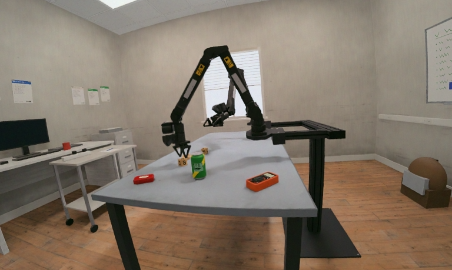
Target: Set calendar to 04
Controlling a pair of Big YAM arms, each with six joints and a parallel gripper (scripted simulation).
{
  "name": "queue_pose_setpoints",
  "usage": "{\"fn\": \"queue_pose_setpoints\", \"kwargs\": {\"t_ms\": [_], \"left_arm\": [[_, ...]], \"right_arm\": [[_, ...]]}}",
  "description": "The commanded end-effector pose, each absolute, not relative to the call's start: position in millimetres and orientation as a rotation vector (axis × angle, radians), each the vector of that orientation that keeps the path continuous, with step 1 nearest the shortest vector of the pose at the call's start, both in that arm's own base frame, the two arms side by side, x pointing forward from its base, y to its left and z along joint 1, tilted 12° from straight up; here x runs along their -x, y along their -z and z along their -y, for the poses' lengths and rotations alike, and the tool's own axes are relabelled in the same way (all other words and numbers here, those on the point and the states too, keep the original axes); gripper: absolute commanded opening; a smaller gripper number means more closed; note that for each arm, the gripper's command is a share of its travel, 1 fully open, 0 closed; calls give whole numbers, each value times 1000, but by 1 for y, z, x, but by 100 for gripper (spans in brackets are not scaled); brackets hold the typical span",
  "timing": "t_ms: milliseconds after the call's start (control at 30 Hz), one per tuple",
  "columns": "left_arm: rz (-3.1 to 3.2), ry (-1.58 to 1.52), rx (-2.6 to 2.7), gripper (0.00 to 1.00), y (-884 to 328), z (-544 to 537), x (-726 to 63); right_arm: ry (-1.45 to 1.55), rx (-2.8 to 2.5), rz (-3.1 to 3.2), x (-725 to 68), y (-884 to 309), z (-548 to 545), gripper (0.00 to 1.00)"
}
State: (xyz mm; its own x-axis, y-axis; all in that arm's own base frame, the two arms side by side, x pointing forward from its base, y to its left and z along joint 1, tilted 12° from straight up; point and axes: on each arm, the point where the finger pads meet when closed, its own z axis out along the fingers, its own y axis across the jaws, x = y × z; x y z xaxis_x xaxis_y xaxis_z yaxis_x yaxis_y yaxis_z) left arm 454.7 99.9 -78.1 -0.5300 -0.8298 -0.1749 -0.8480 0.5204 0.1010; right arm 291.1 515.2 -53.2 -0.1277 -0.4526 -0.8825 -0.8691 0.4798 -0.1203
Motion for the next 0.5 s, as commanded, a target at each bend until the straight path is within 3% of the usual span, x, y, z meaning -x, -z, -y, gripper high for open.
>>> {"fn": "queue_pose_setpoints", "kwargs": {"t_ms": [0,467], "left_arm": [[-2611,-242,1459,64,82,-98,-479],[-2616,-246,1457,64,100,-111,-479]], "right_arm": [[-565,1126,-1695,-291,35,-539,100],[-555,1115,-1723,-294,41,-528,100]]}}
